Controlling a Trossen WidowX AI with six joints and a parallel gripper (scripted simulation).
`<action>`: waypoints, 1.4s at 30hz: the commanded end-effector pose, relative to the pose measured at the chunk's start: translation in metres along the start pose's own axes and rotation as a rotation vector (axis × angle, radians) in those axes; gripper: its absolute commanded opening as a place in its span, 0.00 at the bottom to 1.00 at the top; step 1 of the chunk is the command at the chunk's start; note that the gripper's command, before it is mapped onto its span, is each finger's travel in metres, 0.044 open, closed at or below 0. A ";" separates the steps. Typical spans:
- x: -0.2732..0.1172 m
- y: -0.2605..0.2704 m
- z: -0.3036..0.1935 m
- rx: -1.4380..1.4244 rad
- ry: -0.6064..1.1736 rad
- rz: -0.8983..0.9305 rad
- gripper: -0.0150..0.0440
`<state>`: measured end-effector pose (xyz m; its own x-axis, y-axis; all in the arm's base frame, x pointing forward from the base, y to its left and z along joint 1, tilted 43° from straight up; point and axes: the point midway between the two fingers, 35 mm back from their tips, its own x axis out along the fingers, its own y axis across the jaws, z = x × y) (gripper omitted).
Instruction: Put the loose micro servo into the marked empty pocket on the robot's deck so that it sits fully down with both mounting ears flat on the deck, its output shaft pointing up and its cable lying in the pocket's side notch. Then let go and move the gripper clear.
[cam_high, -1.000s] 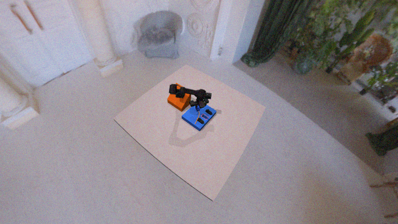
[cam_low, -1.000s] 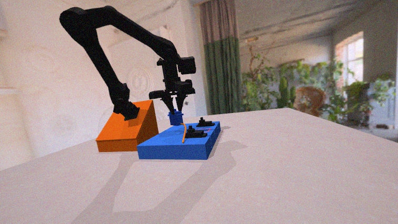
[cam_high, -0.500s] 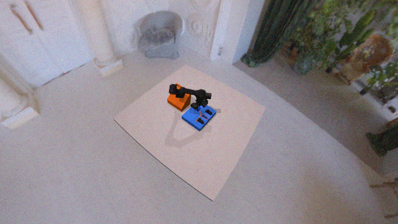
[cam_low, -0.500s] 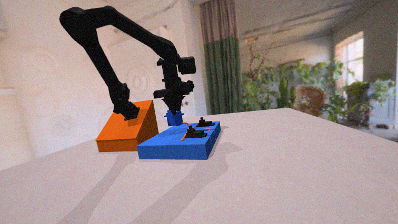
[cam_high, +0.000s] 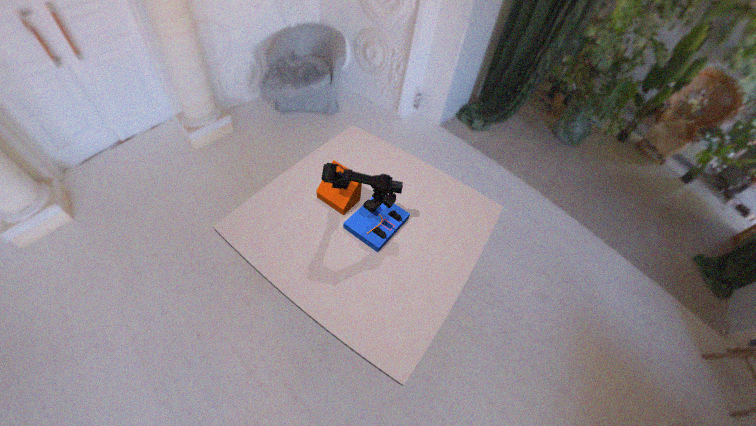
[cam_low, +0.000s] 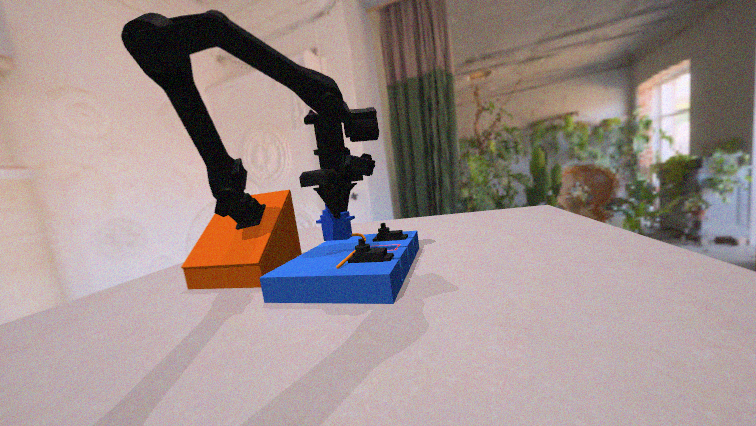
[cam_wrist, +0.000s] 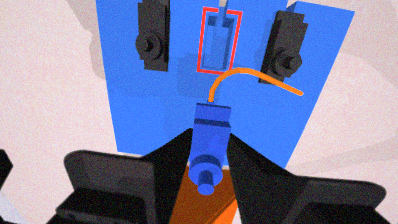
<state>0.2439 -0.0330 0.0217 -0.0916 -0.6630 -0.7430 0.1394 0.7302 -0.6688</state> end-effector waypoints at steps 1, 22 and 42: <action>-0.003 -0.001 0.021 0.004 -0.013 -0.001 0.25; -0.004 -0.002 0.097 0.007 -0.017 -0.001 0.25; 0.016 -0.003 0.097 0.007 -0.018 -0.002 0.25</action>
<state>0.3394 -0.0586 0.0177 -0.0737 -0.6624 -0.7456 0.1552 0.7309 -0.6646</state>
